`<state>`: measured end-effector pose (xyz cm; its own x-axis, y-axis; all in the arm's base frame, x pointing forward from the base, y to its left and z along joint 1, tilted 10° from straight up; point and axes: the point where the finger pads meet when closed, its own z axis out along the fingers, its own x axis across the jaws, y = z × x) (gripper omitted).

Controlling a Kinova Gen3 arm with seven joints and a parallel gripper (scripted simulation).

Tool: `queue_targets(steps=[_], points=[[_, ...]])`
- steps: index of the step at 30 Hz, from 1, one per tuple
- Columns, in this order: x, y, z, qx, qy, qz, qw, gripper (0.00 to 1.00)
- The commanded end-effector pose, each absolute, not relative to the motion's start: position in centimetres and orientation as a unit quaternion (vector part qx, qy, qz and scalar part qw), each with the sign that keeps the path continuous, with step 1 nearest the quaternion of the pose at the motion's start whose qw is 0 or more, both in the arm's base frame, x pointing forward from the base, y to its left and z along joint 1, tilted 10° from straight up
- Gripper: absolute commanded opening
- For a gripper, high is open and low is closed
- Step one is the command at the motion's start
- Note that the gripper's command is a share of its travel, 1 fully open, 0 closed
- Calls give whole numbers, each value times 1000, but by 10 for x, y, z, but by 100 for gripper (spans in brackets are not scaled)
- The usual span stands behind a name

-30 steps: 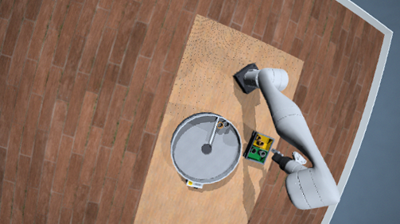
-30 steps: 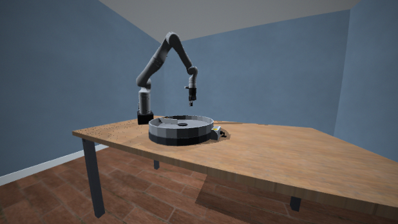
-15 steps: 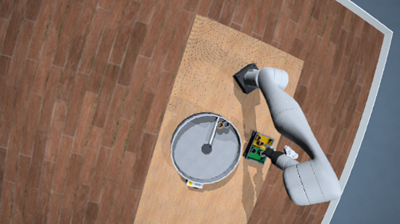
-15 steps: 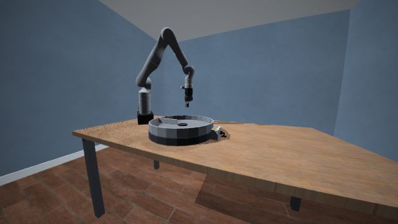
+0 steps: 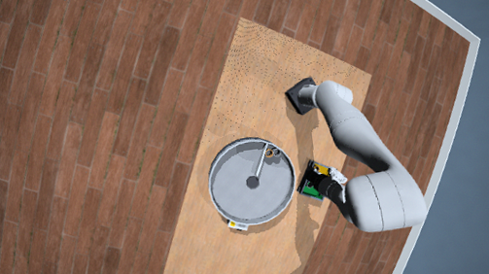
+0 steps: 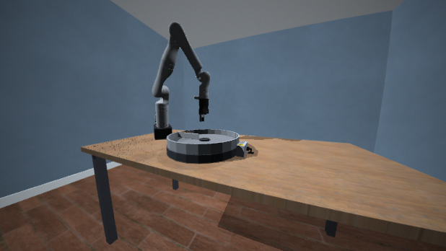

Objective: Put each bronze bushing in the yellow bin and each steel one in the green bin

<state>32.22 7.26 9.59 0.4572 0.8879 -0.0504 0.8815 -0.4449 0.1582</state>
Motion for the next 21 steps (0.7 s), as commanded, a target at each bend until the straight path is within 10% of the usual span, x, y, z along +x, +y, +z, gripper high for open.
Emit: queue_targets(steps=[1,21], points=[[325,54,102,858,505,25,87,45],[282,-70,105,863,497,26,87,45]])
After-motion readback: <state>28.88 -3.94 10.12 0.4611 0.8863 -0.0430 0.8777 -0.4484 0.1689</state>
